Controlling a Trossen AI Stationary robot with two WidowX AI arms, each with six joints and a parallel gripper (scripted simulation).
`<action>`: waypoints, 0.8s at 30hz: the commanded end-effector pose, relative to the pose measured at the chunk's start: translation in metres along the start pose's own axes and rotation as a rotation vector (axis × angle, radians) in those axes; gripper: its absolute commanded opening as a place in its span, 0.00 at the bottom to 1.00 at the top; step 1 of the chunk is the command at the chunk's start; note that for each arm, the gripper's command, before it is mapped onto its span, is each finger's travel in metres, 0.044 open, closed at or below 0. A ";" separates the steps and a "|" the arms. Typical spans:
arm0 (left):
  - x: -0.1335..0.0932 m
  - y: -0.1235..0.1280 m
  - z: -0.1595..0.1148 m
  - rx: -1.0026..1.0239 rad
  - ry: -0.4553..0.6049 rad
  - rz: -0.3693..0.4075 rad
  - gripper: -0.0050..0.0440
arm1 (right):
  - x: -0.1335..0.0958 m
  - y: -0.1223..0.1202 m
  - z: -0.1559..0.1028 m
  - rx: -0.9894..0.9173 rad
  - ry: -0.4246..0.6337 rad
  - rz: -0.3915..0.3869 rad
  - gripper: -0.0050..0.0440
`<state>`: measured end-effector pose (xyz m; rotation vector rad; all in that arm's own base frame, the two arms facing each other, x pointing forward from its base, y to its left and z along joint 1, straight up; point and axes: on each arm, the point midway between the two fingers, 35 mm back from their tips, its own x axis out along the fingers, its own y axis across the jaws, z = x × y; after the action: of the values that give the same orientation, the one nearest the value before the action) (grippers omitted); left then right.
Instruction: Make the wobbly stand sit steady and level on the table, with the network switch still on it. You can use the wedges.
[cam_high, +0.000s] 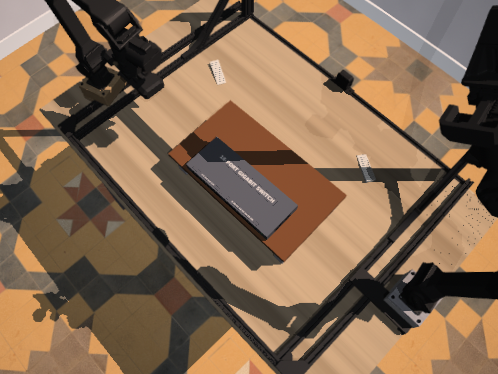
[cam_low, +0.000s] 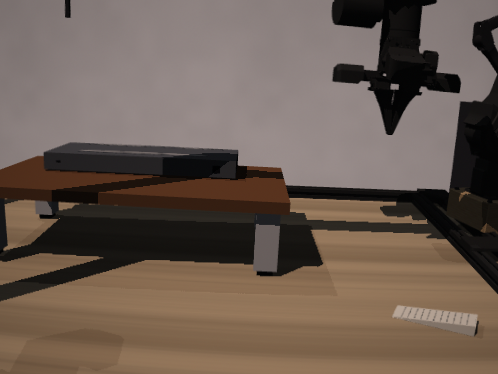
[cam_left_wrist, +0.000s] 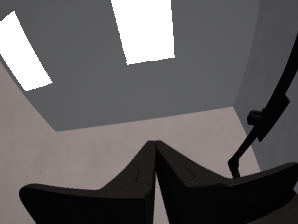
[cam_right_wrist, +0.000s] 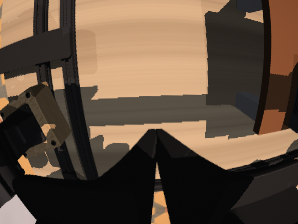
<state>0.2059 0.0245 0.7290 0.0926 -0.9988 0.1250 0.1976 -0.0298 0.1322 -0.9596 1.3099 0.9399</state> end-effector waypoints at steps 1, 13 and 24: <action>0.002 0.002 0.047 -0.008 -0.154 0.005 0.10 | 0.000 0.000 0.000 0.000 0.000 0.000 0.10; -0.009 0.004 0.124 -0.020 -0.424 0.011 0.10 | 0.000 0.000 0.000 0.000 0.000 0.000 0.10; -0.038 0.007 0.198 -0.033 -0.708 0.014 0.10 | 0.000 0.000 0.000 0.000 0.000 0.000 0.10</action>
<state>0.0495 0.0056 0.7932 0.1045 -1.5952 0.0985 0.1976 -0.0298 0.1322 -0.9596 1.3099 0.9399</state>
